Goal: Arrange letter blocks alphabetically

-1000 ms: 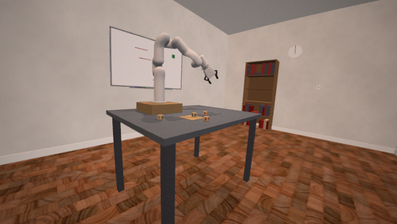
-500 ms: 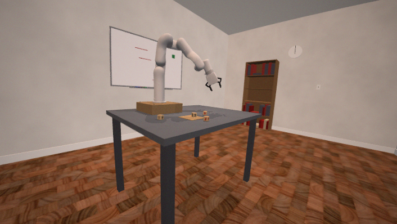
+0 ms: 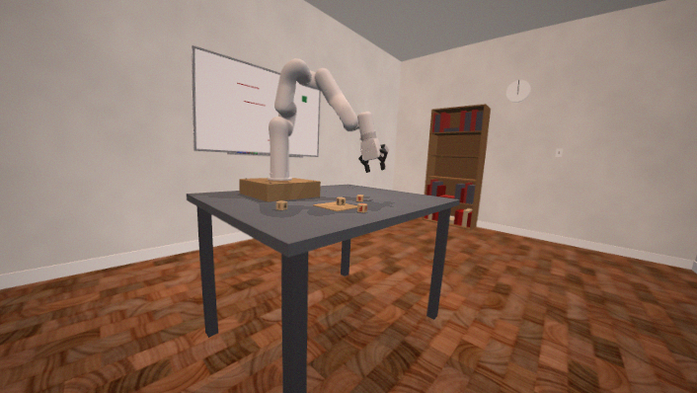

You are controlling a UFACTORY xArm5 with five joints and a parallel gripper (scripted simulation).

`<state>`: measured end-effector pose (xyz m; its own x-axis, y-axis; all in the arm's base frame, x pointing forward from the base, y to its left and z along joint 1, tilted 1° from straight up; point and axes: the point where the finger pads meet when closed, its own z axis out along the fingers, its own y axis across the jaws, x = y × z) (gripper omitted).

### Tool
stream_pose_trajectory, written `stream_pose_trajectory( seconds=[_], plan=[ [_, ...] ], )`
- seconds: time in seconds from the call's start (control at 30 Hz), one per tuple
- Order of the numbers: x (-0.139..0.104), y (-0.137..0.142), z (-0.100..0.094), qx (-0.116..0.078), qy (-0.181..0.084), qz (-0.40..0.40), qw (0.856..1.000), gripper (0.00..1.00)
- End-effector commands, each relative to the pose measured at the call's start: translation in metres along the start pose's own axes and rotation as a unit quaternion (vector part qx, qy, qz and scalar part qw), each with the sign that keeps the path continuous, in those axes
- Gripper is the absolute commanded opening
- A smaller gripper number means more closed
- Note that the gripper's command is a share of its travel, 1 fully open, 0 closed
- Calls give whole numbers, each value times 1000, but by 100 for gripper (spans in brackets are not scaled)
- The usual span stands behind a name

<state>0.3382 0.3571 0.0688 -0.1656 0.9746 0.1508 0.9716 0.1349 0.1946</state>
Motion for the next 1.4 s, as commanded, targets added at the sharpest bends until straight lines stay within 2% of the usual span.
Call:
stream_pose_trajectory(
  seconds=[0.0, 0.07, 0.2, 1.37],
  plan=[
    [-36, 6, 16, 17, -24, 62, 998, 100],
    [-54, 6, 22, 26, -35, 92, 995, 100],
    [-60, 6, 25, 29, -39, 102, 994, 100],
    [-60, 6, 25, 29, -39, 103, 994, 100]
  ],
)
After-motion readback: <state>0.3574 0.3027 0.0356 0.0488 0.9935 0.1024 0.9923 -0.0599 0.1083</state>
